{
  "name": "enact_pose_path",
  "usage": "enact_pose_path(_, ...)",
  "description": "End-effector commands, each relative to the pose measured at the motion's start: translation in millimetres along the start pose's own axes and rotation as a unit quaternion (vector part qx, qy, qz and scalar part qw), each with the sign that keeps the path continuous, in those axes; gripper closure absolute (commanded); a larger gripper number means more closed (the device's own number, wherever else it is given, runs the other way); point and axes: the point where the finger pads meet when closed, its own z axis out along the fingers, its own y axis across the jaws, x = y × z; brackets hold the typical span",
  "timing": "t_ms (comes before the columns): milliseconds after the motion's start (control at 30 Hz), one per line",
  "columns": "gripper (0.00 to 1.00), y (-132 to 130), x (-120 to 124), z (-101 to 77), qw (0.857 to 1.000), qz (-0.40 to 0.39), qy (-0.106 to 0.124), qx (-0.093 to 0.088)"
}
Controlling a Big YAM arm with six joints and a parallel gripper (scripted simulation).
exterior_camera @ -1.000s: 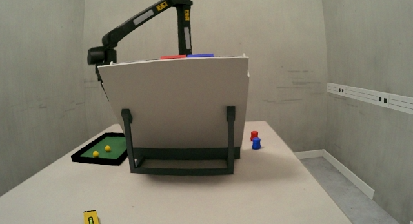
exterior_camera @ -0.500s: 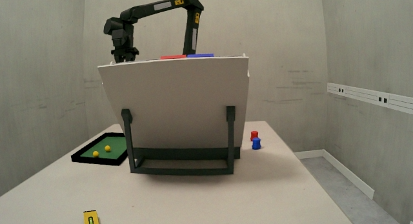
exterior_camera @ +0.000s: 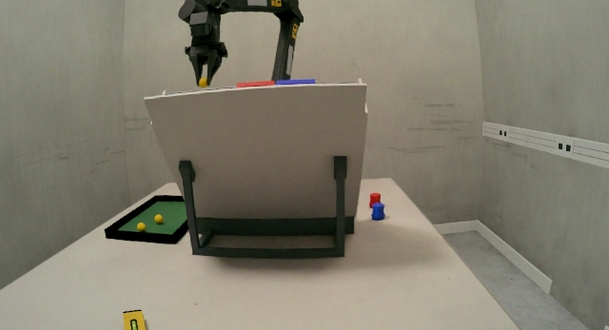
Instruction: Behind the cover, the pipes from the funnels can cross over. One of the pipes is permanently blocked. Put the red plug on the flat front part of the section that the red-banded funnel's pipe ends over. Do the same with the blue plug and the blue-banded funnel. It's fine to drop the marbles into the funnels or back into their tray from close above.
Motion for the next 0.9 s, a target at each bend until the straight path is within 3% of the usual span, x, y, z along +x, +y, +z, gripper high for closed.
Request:
enact_pose_path(0, 1.0, -6.5, -25.6, -23.8, 0.999, 0.013, -0.027, 0.014)
enact_pose_path(867, 1.0, 0.2, -32.9, -31.2, 0.999, 0.013, -0.037, 0.013)
